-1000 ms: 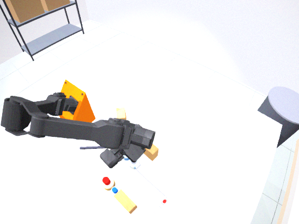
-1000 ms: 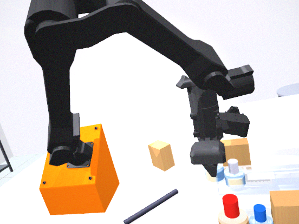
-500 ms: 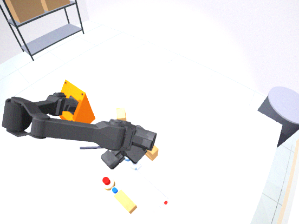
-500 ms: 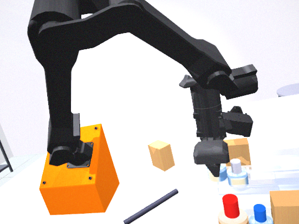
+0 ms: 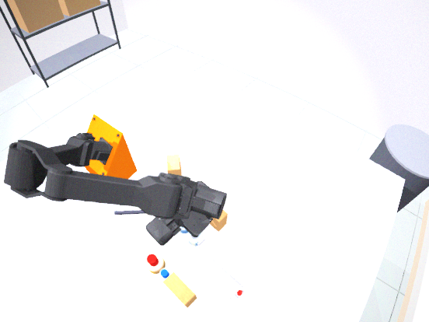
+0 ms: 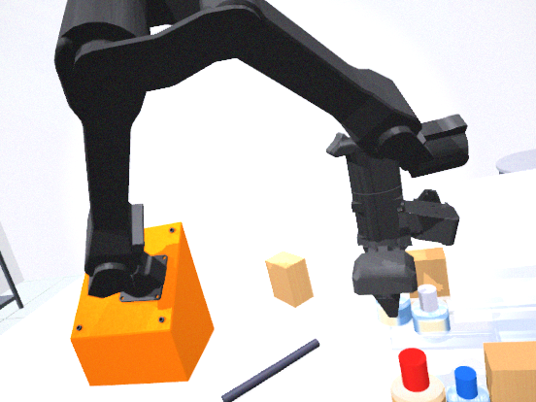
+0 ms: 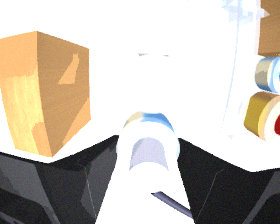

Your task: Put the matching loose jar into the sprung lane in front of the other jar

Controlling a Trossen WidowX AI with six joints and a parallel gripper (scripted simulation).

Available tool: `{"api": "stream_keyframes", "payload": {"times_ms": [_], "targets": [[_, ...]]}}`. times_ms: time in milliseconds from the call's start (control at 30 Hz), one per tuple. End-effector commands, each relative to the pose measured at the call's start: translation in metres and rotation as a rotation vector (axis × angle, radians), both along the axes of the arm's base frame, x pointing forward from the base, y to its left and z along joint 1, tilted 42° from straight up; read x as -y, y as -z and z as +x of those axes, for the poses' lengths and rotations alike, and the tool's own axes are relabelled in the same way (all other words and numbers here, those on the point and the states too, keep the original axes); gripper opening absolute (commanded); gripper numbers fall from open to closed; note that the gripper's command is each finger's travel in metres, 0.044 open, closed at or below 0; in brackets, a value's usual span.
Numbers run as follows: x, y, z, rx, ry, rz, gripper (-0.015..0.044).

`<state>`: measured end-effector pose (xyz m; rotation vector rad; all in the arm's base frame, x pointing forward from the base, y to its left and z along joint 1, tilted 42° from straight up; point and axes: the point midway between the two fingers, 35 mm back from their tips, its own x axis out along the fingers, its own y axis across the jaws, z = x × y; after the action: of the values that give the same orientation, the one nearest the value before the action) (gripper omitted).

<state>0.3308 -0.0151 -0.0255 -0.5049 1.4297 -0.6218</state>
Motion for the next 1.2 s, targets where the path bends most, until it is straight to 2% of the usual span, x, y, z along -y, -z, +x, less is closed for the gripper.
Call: {"api": "stream_keyframes", "payload": {"times_ms": [0,1167], "targets": [[-0.001,-0.004,0.009,0.025,-0.006,-0.004,0.0],[-0.001,-0.008,0.021,0.025,-0.006,-0.005,0.0]]}}
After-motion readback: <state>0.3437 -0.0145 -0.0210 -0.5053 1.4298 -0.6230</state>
